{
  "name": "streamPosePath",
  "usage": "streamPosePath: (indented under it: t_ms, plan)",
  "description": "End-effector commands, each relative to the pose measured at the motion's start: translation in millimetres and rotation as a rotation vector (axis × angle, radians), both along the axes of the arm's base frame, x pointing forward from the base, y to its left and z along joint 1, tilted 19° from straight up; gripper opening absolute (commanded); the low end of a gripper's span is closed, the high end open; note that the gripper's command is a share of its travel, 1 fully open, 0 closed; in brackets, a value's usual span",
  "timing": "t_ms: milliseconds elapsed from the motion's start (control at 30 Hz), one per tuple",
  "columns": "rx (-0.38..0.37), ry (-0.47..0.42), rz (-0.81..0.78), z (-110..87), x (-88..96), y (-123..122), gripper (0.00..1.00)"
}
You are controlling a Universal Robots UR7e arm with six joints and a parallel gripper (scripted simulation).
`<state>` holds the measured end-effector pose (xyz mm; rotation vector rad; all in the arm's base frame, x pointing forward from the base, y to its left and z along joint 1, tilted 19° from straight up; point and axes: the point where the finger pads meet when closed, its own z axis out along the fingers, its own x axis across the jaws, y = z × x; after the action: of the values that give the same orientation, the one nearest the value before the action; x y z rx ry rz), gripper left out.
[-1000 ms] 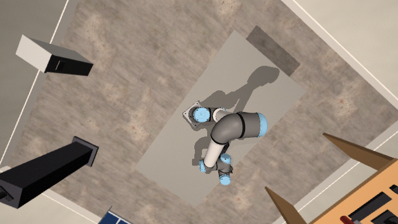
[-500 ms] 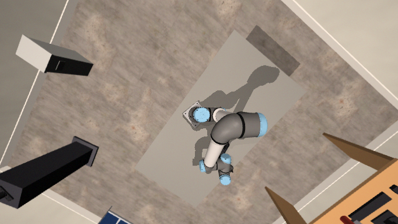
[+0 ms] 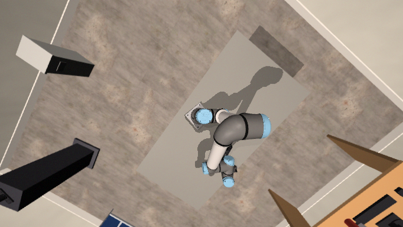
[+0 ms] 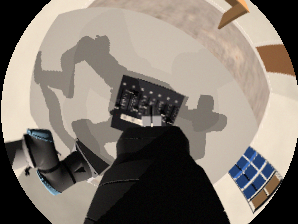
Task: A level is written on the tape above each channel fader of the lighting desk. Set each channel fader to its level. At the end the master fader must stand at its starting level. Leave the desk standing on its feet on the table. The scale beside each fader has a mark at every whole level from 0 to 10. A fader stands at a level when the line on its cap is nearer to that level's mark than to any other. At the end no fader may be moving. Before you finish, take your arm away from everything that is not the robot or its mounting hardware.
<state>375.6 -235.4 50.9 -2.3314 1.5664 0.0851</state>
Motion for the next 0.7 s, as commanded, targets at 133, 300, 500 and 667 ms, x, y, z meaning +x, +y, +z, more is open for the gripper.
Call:
streamPosePath:
  t_ms: [133, 300, 500, 667]
  plan:
    - [-0.034, -0.081, 0.246, 2.2, -1.2, 6.7, 0.00]
    - [-0.049, -0.115, 0.349, 2.8, -2.2, 9.5, 0.00]
    - [-0.081, -0.187, 0.576, 3.8, -5.0, 14.8, 0.00]
    - [-0.110, -0.253, 0.779, 4.4, -8.3, 18.7, 0.00]
